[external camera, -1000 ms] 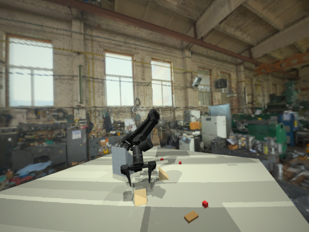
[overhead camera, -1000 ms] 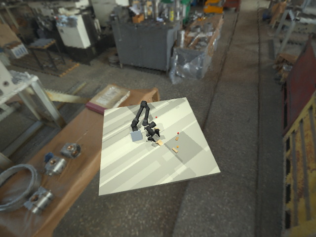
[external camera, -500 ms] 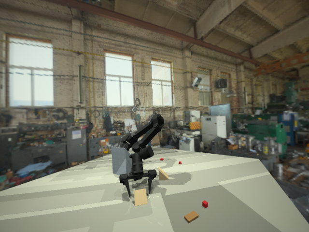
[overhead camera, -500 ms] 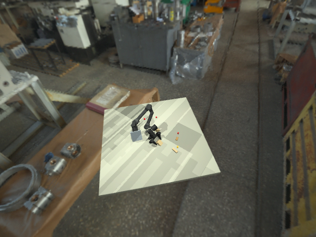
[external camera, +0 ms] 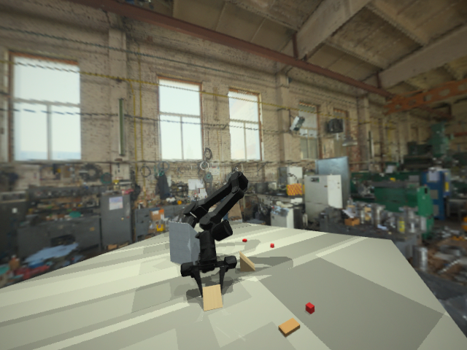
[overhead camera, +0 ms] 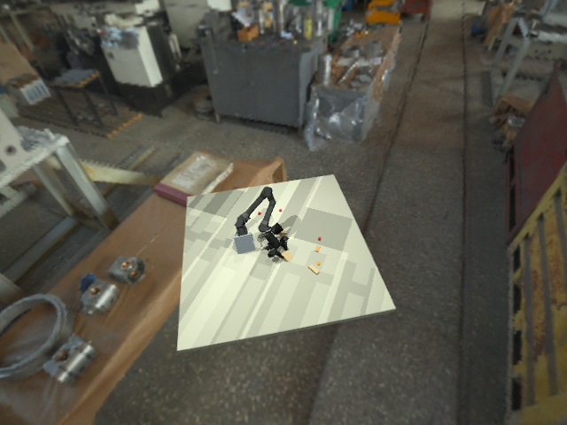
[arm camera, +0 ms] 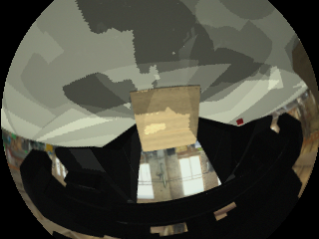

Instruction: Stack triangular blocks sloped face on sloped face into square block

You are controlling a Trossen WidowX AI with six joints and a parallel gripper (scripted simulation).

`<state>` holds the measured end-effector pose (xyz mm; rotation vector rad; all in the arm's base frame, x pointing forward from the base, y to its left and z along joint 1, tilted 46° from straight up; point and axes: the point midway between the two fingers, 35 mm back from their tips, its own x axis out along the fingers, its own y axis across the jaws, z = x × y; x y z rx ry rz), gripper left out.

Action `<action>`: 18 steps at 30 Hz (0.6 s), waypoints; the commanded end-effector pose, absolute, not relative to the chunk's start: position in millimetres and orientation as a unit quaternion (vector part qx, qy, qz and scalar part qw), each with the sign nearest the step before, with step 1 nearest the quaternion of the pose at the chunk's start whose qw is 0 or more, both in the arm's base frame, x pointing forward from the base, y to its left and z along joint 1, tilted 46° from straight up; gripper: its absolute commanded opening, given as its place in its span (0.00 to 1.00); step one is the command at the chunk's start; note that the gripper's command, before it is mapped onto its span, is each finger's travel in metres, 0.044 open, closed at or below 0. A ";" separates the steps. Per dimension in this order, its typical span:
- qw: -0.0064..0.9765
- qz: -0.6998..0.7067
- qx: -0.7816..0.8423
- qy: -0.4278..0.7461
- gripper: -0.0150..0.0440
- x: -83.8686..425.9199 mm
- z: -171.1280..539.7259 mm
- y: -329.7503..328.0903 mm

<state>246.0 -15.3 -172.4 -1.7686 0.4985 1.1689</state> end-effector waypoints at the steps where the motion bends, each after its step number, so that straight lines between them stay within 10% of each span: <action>1: 0.463 0.476 -0.719 0.202 0.60 245.7 -172.4 -15.0; 9: 0.462 0.477 -0.720 0.203 0.25 249.8 -163.8 -26.0; 18: 0.460 0.477 -0.720 0.205 0.25 254.9 -136.0 -57.3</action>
